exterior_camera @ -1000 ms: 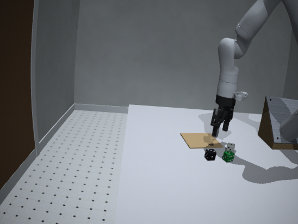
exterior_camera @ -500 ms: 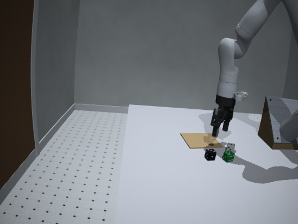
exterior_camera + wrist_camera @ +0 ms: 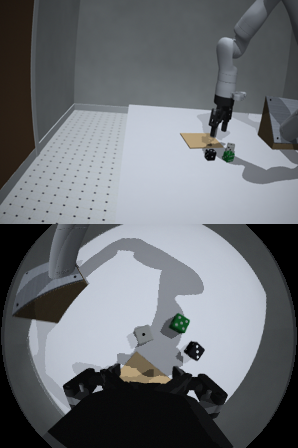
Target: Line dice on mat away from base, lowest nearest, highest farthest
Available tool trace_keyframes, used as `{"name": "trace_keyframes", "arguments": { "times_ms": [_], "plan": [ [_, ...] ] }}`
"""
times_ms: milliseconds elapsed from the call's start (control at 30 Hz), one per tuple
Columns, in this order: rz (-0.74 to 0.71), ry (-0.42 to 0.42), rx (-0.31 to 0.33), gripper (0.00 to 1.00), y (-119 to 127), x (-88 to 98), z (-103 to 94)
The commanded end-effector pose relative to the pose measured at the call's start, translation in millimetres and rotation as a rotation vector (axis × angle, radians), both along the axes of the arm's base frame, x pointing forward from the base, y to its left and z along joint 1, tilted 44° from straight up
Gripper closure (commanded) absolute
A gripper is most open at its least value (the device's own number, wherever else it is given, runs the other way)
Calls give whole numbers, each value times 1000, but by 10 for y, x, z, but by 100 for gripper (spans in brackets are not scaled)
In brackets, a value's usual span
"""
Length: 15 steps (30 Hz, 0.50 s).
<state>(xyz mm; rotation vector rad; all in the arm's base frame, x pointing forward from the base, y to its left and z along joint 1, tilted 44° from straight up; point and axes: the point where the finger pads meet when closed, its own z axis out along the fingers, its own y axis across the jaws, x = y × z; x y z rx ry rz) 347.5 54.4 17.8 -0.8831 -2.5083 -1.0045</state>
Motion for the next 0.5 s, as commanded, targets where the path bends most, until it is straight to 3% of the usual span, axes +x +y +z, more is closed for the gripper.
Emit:
{"name": "trace_keyframes", "arguments": {
  "times_ms": [0, 467],
  "plan": [
    [7, -8, -4, 0, 30, 67, 25],
    [7, -8, -4, 0, 369, 706, 316]
  ]
}}
